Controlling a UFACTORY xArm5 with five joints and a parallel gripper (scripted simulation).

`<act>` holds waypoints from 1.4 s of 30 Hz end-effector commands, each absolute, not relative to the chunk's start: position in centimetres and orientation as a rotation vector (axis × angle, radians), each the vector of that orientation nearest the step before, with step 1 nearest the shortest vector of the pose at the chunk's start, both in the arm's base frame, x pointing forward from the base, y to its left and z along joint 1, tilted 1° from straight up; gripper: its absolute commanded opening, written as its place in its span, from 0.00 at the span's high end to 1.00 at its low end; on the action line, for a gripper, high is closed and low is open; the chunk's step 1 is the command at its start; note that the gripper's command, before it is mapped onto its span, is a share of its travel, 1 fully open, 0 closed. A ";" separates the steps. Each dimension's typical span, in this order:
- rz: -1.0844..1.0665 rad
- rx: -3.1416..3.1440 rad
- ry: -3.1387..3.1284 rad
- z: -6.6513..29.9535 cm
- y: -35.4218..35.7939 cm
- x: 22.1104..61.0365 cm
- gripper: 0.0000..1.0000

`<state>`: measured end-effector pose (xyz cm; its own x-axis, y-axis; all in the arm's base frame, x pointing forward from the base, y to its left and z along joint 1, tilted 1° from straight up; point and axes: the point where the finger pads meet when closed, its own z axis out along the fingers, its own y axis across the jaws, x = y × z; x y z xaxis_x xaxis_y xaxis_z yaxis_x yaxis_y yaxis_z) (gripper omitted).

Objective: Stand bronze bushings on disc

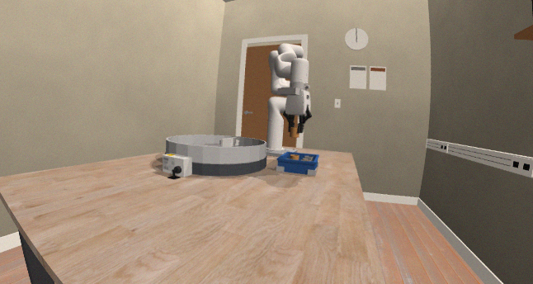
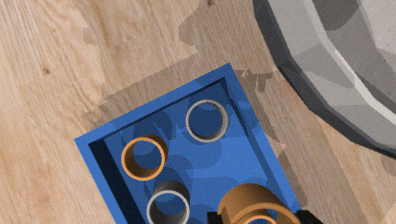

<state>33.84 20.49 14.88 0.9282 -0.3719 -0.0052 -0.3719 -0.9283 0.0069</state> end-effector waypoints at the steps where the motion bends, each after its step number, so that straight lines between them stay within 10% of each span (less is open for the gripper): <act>1: -0.006 3.081 -0.594 15.1 20.5 33.9 1.00; 42: -0.011 3.083 -0.595 14.8 -1.0 37.9 1.00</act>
